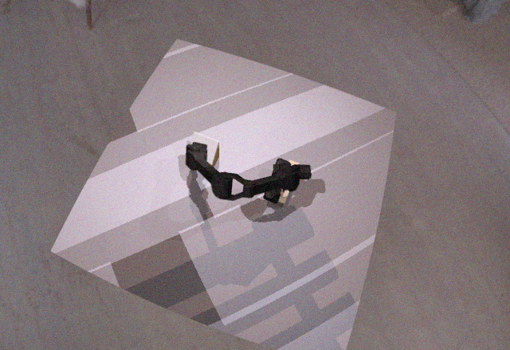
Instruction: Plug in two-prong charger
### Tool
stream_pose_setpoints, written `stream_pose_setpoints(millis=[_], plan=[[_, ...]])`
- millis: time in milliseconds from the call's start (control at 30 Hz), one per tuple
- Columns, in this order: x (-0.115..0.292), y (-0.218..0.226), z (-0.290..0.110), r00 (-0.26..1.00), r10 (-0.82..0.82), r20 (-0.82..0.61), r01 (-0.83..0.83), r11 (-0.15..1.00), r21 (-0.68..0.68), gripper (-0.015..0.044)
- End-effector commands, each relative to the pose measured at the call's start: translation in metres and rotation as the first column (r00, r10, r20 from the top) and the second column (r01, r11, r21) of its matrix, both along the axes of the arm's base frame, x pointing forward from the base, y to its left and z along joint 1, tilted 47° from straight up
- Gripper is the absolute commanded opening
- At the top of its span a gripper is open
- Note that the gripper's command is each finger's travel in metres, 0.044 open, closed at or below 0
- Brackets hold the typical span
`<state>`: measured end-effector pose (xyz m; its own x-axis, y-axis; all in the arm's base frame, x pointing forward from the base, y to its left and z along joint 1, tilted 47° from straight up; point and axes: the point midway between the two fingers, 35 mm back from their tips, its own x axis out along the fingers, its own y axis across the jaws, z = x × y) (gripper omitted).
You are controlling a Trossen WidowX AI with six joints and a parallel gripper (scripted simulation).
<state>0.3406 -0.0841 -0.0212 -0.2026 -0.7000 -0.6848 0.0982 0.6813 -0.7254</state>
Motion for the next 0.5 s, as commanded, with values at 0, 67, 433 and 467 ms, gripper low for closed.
stream_pose_setpoints(millis=[0,67,433,467], plan=[[0.0004,0.0000,0.0003,1.000,0.002,0.002,-0.002,1.000,-0.002,0.0000],[0.0004,0.0000,0.0003,1.000,0.002,0.002,-0.002,1.000,-0.002,0.0026],[0.0004,0.0000,0.0003,1.000,0.002,0.002,-0.002,1.000,-0.002,0.0315],[0.0004,0.0000,0.0003,1.000,0.002,0.002,-0.002,1.000,-0.002,0.0341]])
